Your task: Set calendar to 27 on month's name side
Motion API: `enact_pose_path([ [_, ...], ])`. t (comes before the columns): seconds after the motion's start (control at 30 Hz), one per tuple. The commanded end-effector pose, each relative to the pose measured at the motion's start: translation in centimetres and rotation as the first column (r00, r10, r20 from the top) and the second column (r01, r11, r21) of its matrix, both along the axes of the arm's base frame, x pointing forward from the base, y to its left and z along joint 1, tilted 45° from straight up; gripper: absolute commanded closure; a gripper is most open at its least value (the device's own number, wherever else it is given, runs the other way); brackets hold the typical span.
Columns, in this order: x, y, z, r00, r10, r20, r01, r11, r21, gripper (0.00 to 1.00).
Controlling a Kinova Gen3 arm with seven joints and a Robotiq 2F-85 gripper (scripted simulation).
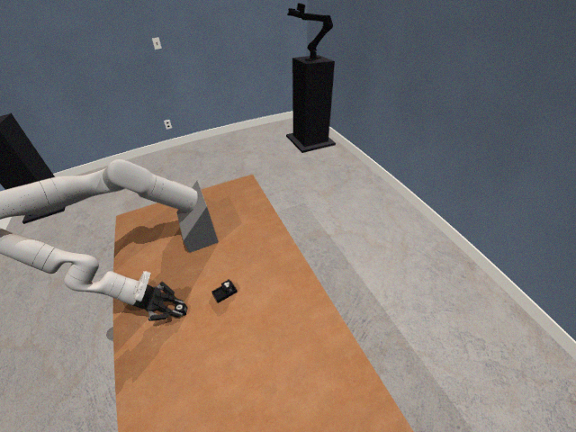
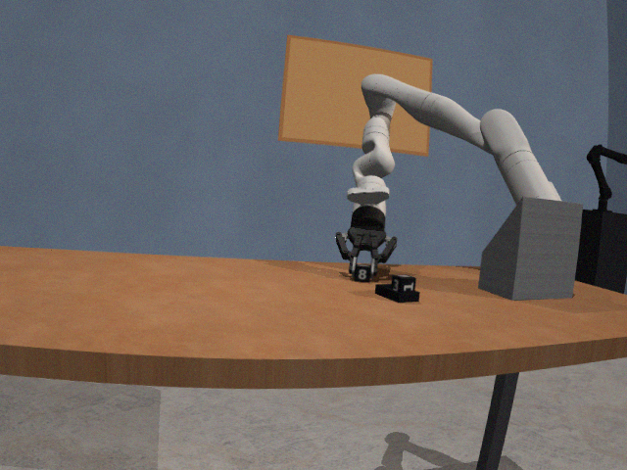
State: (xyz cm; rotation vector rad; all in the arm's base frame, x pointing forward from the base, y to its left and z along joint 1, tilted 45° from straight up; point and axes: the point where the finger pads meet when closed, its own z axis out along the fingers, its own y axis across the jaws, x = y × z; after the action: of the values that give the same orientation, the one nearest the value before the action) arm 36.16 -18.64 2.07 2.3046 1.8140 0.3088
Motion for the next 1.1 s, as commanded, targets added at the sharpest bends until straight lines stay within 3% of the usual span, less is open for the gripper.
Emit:
enact_pose_path([
  [0.0,0.04,0.04,0.04,1.000,0.001,0.001,-0.001,1.000,0.000,0.68],
  [0.1,0.04,0.04,0.04,1.000,0.001,0.001,-0.001,1.000,0.000,0.68],
  [0.5,0.04,0.04,0.04,1.000,0.001,0.001,-0.001,1.000,0.000,0.52],
  [0.53,0.04,0.04,0.04,1.000,0.001,0.001,-0.001,1.000,0.000,0.31],
  [1.07,0.04,0.04,0.04,1.000,0.001,0.001,-0.001,1.000,0.000,0.31],
])
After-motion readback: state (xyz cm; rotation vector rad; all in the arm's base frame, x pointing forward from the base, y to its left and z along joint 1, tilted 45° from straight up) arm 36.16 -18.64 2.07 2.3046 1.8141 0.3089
